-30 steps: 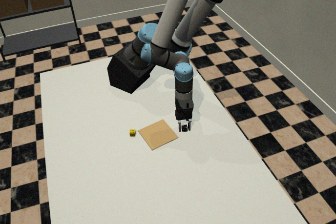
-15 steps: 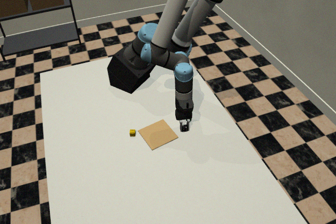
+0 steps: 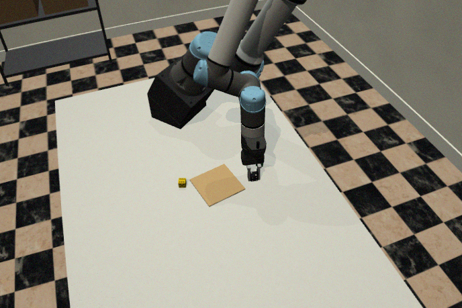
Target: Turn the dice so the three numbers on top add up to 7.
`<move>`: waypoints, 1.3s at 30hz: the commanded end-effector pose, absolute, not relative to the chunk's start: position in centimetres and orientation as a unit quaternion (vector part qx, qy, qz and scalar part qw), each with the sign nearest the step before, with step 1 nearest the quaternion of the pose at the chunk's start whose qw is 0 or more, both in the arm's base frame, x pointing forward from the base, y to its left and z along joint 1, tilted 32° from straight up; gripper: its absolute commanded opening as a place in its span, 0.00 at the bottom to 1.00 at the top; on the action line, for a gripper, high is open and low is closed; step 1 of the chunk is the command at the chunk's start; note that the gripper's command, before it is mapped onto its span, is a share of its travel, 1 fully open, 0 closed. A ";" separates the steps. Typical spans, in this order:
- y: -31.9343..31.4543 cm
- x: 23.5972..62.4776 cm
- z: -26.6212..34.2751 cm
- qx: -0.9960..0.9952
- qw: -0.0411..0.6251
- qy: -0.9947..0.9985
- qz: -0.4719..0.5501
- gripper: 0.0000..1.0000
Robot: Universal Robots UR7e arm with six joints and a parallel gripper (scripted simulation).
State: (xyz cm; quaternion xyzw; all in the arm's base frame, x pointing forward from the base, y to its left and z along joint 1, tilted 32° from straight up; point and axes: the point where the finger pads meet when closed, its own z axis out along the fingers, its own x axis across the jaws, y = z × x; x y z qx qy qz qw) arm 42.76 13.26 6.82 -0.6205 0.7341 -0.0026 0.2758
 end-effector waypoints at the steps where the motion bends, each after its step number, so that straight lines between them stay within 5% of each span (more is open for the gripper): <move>1: 13.3 42.8 6.9 -0.621 0.276 0.734 -0.003 0.49; 39: 11.8 41.0 10.4 -0.621 0.276 0.734 -0.003 0.49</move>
